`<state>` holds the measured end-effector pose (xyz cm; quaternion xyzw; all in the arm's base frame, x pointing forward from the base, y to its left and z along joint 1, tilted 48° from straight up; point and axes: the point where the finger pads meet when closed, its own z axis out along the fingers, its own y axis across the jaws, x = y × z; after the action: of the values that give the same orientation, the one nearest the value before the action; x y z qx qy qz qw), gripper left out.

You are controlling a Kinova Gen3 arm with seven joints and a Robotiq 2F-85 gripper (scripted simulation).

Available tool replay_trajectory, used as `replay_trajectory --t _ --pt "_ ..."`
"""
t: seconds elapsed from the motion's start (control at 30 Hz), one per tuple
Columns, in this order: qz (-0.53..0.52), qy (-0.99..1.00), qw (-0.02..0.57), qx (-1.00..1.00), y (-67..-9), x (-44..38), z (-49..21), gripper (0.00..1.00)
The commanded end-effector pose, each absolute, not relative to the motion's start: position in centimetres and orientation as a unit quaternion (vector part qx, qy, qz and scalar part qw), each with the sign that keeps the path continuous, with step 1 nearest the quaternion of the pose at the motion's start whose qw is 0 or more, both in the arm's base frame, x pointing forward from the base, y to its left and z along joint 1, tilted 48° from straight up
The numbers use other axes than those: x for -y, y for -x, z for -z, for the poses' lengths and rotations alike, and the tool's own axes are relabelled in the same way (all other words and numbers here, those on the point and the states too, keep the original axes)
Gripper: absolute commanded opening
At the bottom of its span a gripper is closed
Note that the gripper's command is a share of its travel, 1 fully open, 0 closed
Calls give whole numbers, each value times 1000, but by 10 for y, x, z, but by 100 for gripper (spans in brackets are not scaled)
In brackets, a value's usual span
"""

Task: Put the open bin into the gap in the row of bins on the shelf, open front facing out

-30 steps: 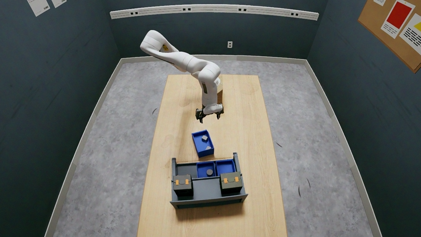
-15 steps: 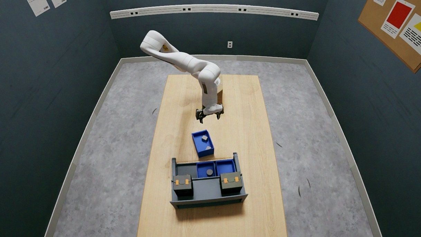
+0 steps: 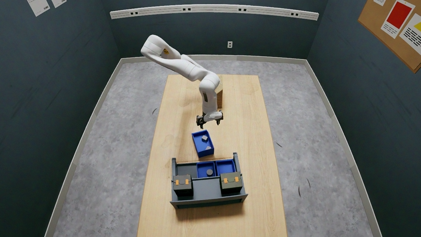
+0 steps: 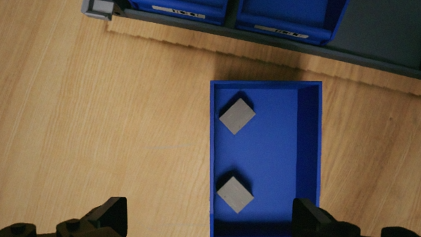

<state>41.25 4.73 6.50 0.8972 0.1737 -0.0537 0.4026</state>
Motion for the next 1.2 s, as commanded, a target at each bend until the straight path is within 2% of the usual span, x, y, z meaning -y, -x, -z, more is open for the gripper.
replay_trajectory --t 0.0,0.13,1.17 --pt "53 -897 402 -174 -413 -42 -59 100" --pt "53 -897 402 -174 -415 -16 -36 100" --pt "53 -897 402 -174 -414 -25 -44 100"
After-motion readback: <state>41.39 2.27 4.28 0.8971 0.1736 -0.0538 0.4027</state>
